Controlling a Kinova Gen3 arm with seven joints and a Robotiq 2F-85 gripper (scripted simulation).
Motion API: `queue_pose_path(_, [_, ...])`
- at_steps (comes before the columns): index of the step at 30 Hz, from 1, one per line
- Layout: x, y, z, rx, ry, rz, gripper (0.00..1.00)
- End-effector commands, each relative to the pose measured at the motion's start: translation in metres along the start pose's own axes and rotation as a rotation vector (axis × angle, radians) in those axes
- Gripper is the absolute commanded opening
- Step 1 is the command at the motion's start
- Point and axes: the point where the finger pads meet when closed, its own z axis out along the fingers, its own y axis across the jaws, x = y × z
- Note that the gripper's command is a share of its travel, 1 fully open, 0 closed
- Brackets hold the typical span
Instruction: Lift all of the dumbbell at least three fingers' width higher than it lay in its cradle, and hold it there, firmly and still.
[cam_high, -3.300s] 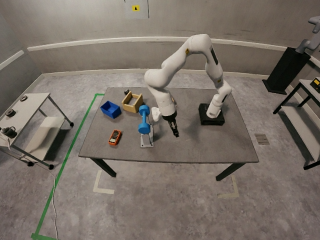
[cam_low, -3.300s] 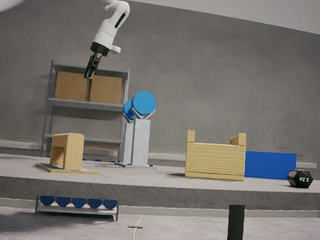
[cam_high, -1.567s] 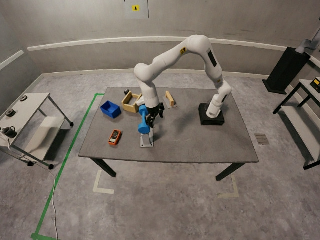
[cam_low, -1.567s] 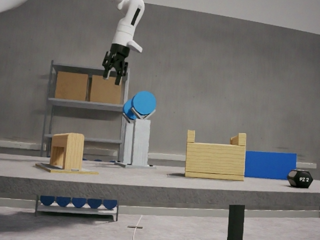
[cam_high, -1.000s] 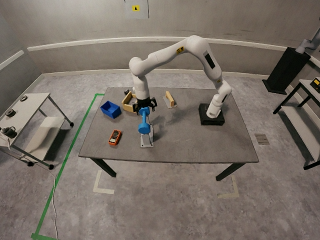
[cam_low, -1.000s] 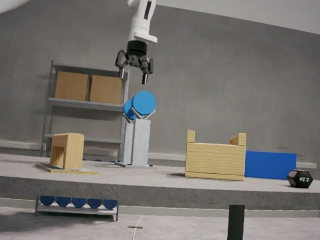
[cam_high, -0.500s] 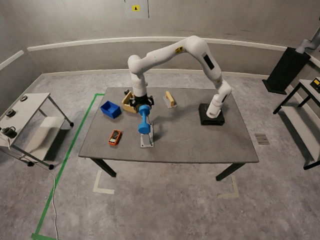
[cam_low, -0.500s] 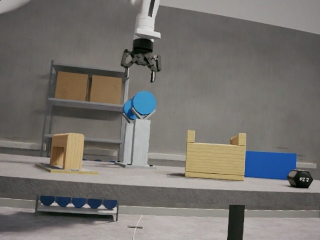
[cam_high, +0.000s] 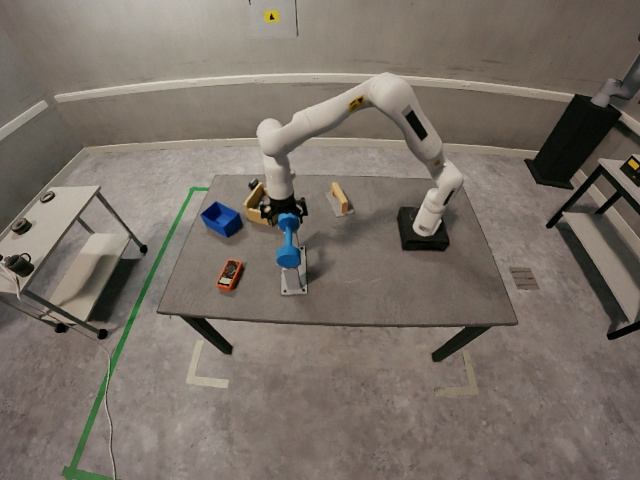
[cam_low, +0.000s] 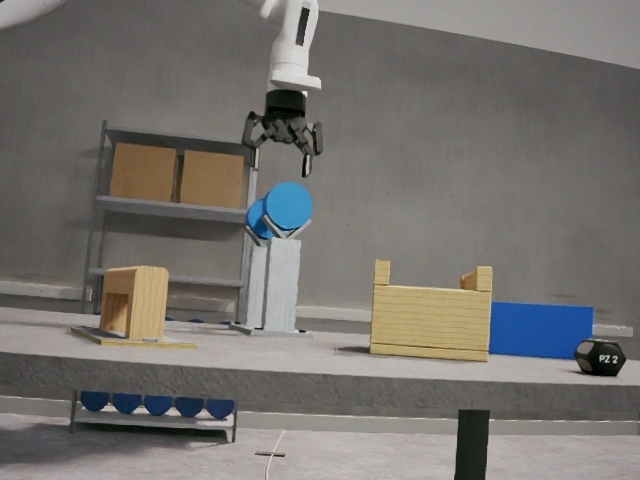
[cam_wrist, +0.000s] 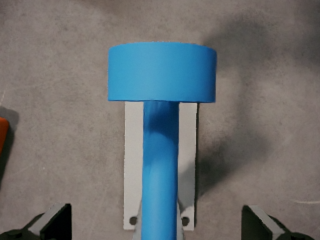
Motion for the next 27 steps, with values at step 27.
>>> queue_pose_path(27, [0.0, 0.002, 0.076, -0.006, 0.003, 0.01, 1.0])
